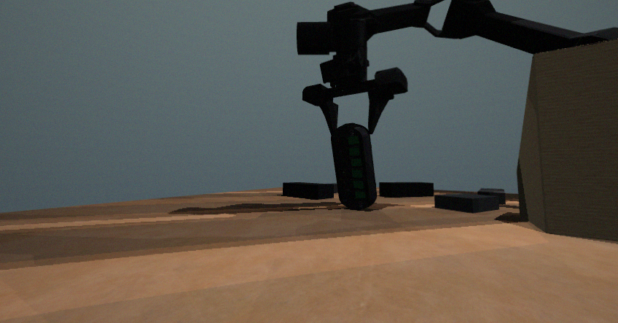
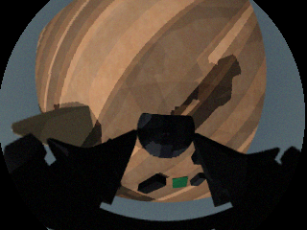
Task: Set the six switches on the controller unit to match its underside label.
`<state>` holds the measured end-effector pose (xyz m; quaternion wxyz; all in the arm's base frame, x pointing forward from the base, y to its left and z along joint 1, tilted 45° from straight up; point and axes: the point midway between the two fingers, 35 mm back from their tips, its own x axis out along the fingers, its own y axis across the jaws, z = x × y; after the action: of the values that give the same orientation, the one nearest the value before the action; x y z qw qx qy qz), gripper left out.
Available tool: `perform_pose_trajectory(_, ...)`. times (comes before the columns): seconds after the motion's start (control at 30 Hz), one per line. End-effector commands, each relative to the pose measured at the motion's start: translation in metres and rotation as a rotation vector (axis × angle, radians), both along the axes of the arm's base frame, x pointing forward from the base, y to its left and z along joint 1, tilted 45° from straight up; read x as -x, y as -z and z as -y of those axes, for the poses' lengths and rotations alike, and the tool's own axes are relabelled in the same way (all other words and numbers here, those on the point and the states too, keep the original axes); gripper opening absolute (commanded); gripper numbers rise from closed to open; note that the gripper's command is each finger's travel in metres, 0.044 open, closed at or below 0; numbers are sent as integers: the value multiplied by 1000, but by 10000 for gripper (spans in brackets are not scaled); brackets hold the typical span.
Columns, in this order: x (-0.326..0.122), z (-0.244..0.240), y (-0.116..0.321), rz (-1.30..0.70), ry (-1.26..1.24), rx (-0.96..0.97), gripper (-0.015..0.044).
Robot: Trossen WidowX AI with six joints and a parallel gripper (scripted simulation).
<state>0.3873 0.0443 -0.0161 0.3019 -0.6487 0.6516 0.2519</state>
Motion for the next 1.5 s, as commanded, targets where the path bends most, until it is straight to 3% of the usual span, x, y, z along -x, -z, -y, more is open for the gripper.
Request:
perform_pose_trajectory(0.0,1,4,-2,-4,-1,10,336)
perform_pose_trajectory(1.47,2,21,-23,-4,-1,12,336)
